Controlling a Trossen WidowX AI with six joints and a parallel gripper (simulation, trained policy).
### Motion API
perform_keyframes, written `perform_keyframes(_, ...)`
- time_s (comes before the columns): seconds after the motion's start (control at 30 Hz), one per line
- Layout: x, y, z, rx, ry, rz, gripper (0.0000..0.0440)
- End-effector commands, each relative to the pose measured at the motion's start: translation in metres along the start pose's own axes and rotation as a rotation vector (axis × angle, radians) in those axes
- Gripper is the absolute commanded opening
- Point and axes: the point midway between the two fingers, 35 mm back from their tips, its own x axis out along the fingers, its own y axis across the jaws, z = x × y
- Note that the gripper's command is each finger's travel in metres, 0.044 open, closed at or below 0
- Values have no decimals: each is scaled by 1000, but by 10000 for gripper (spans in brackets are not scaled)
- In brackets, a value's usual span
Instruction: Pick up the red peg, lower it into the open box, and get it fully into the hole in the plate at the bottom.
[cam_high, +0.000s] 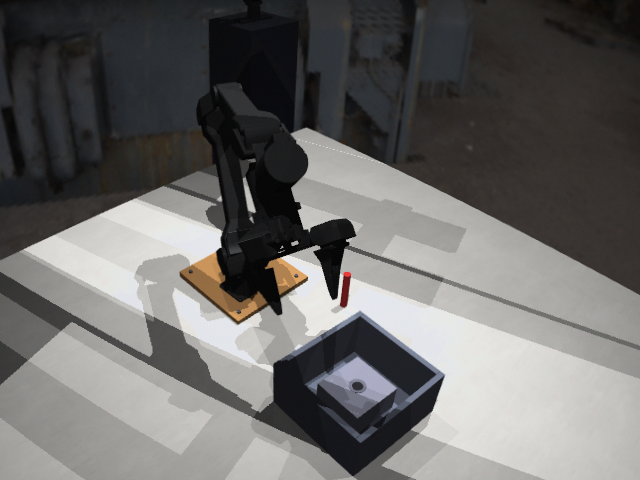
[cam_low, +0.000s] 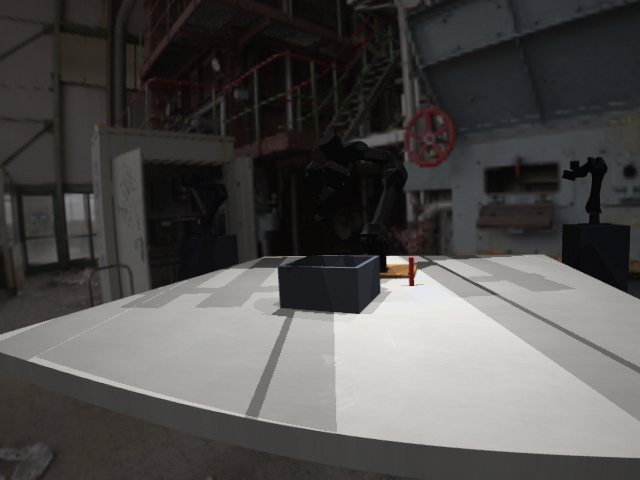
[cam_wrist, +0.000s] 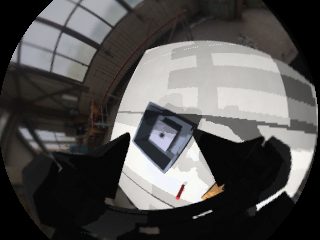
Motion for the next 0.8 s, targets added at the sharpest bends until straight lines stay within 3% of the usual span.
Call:
perform_keyframes(0.0,3,5,-18,-25,69,-40,440)
perform_keyframes(0.77,-11,5,-170,-249,489,-369,440)
